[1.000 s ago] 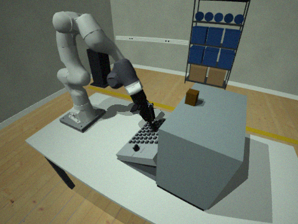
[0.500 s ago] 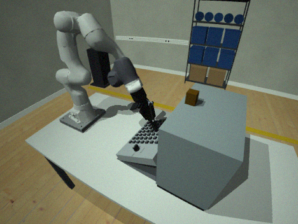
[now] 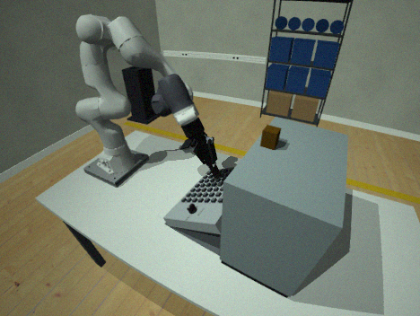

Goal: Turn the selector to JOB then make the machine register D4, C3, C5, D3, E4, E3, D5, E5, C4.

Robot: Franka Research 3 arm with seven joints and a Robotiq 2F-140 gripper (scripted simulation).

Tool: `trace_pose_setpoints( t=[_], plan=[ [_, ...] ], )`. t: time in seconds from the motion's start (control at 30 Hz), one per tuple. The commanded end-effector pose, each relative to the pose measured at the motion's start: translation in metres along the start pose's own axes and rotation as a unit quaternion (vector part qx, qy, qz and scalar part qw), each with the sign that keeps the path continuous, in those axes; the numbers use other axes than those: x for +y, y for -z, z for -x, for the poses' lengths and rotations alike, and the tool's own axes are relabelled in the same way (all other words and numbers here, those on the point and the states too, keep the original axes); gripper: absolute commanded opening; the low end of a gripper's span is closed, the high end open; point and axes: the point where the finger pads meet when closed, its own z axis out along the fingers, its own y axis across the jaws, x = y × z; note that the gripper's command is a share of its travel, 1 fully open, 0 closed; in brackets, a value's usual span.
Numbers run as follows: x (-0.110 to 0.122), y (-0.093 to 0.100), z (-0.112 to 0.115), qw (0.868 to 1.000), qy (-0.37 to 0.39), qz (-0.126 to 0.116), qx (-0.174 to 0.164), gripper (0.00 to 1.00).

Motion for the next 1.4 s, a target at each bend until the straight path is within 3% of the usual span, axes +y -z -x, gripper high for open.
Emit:
trace_pose_setpoints(
  t=[0.0,0.2,0.37,0.43,0.6,1.0,1.37],
  plan=[
    [0.006,0.002,-0.002,1.000,0.021,0.008,-0.008,0.10],
    [0.006,0.002,-0.006,1.000,0.021,0.008,-0.008,0.10],
    [0.004,0.001,-0.040,1.000,0.021,0.008,-0.008,0.10],
    [0.004,0.001,-0.040,1.000,0.021,0.008,-0.008,0.10],
    [0.003,0.001,-0.068,1.000,0.021,0.008,-0.008,0.10],
    [0.003,-0.004,-0.070,1.000,0.021,0.008,-0.008,0.10],
    [0.004,-0.020,-0.069,1.000,0.021,0.008,-0.008,0.10]
  ],
)
